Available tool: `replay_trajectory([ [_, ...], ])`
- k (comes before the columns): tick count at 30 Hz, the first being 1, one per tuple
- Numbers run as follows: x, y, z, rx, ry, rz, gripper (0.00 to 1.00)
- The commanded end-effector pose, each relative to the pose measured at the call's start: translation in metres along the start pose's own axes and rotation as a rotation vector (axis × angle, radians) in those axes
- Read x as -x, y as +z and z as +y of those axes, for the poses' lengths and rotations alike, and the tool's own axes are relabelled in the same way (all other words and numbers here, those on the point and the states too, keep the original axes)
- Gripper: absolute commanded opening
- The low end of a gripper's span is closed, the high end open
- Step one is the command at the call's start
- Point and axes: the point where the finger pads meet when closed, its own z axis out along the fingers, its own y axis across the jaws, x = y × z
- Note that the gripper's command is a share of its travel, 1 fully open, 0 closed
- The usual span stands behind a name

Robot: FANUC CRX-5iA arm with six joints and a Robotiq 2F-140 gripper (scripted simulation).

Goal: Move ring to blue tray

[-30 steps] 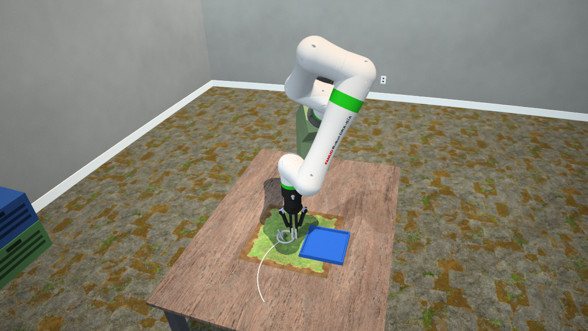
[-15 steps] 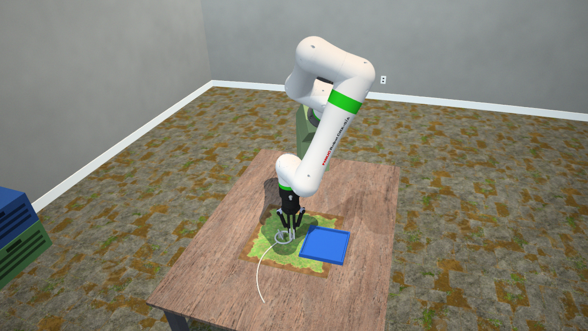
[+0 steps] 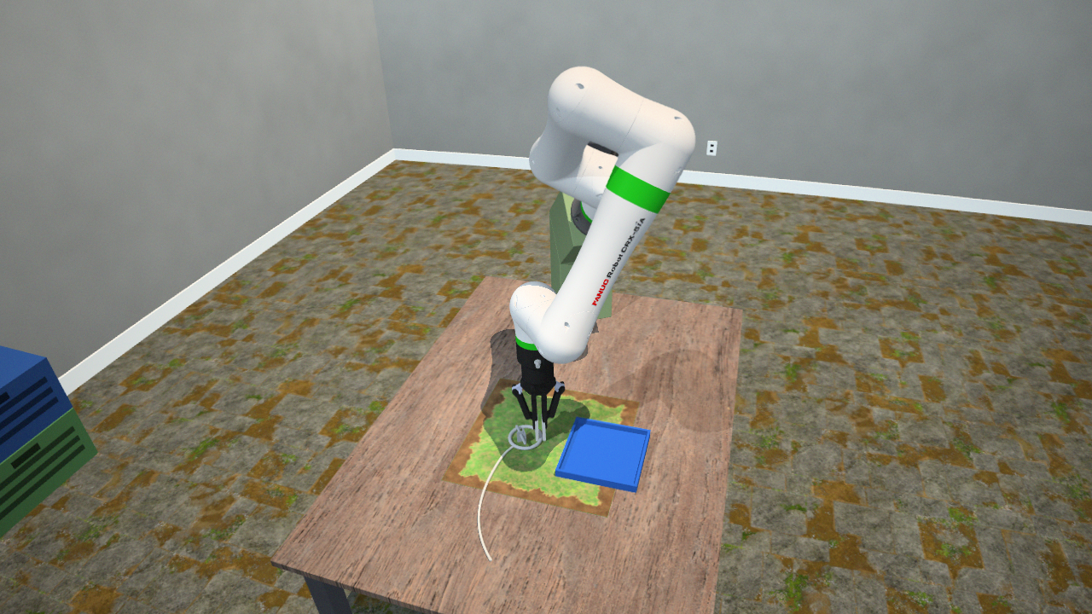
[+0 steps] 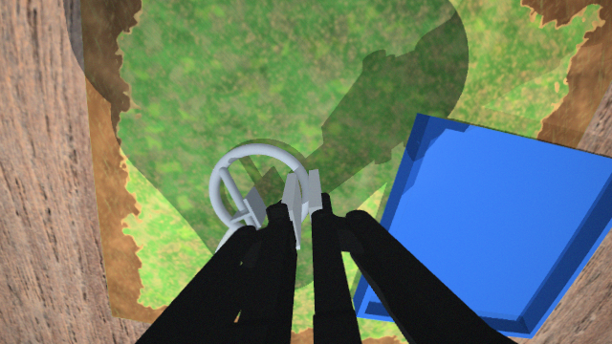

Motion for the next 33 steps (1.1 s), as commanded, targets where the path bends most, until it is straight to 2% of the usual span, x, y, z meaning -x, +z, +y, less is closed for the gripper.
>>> replay_trajectory([
  [1,0.0001,-0.0005,-0.0006,-0.001,0.000,-0.001,0.10],
  [27,-0.0052,-0.0066,-0.0050,-0.001,0.000,0.001,0.10],
  [33,-0.0037,-0.0061,-0.0046,-0.014,0.000,0.050,0.10],
])
